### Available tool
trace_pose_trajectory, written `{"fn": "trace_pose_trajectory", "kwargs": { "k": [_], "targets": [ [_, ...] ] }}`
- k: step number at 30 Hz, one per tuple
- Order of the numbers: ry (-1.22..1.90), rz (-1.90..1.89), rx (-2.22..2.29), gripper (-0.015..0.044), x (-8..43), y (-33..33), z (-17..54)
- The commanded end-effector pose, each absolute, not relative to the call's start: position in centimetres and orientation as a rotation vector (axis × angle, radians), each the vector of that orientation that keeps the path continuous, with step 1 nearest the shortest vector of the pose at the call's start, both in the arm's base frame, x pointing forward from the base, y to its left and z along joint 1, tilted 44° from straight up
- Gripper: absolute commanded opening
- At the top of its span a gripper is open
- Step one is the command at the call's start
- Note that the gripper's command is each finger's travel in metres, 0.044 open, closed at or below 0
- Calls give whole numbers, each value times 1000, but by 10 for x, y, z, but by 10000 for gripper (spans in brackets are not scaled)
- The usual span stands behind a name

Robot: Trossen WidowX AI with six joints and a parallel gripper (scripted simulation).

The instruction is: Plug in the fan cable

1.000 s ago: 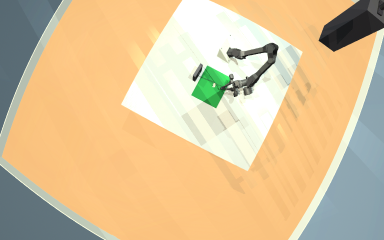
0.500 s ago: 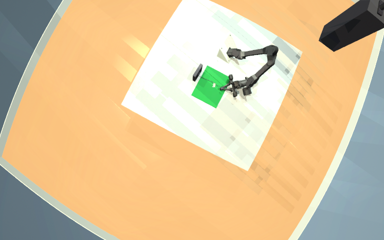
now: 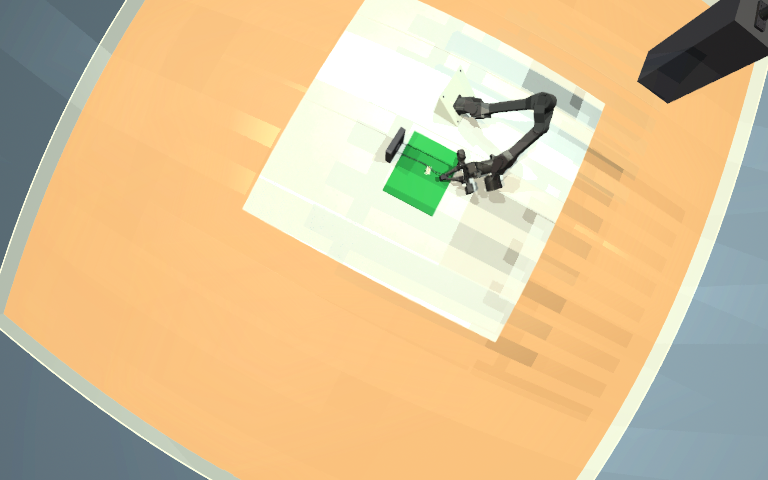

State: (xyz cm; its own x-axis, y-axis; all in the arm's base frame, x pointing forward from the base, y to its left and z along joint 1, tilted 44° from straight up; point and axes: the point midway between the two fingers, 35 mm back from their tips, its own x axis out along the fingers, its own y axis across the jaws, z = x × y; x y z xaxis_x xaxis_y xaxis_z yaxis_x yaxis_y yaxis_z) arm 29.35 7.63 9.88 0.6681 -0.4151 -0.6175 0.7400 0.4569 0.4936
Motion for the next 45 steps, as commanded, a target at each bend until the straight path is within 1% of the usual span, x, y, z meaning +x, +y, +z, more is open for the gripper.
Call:
{"fn": "trace_pose_trajectory", "kwargs": {
  "k": [1, 38, 43, 45],
  "targets": [
    [447, -741, 821, 0, 293, 76, 99],
    [447, -741, 821, 0, 293, 76, 99],
    [446, -741, 822, 131, 293, 76, 99],
    [446, -741, 822, 140, 293, 76, 99]
  ]
}}
